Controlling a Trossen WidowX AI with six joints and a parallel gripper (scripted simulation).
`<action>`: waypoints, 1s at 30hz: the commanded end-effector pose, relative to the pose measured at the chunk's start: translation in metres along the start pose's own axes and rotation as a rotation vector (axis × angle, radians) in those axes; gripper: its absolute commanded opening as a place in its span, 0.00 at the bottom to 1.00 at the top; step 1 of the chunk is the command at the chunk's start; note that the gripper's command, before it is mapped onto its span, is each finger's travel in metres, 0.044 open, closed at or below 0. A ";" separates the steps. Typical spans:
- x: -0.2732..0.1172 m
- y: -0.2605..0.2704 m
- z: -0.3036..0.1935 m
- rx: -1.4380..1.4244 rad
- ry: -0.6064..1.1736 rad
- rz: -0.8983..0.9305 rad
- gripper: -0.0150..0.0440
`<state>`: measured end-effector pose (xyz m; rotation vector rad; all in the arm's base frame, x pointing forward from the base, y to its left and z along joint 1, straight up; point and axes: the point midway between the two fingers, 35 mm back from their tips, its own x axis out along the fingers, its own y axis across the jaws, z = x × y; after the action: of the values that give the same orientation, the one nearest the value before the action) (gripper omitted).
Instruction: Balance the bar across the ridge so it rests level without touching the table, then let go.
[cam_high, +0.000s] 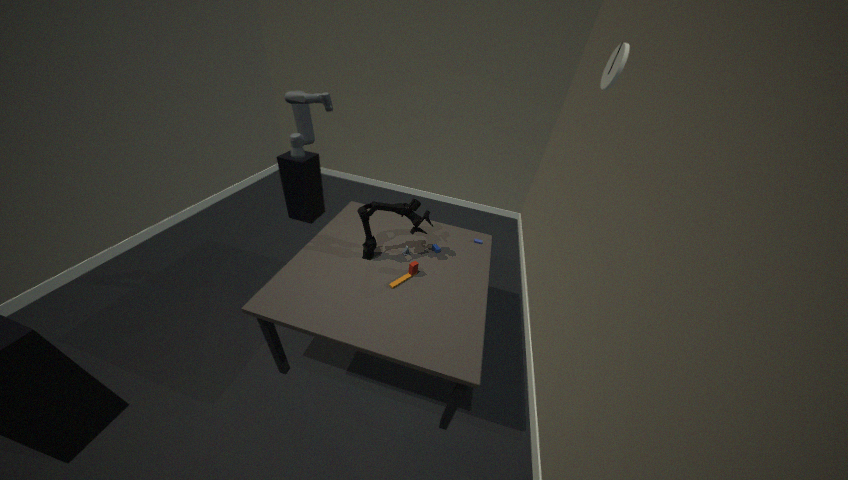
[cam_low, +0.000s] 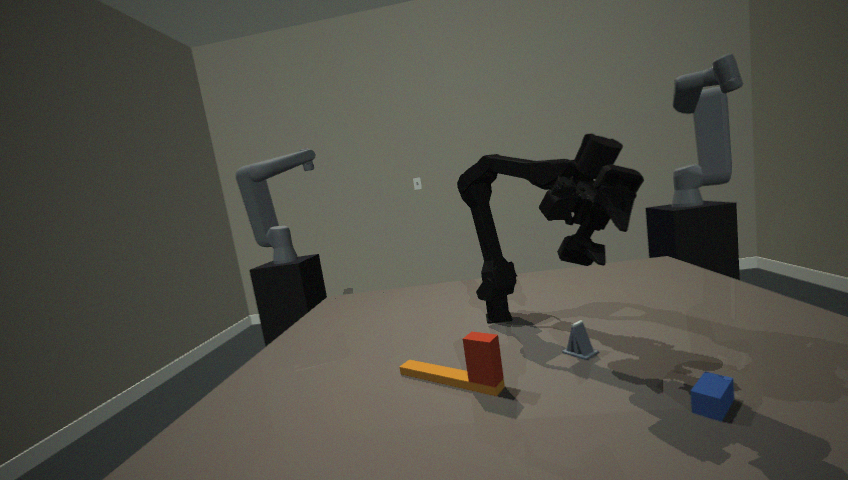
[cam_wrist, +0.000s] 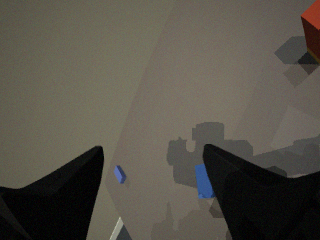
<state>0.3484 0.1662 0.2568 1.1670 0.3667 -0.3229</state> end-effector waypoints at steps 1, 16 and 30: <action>0.012 -0.007 0.013 0.003 -0.009 -0.065 0.79; 0.044 -0.038 0.069 0.058 -0.035 -0.312 0.79; 0.055 -0.076 0.122 0.174 -0.052 -0.553 0.79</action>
<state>0.3801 0.0359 0.2168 1.1898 0.5968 -0.8190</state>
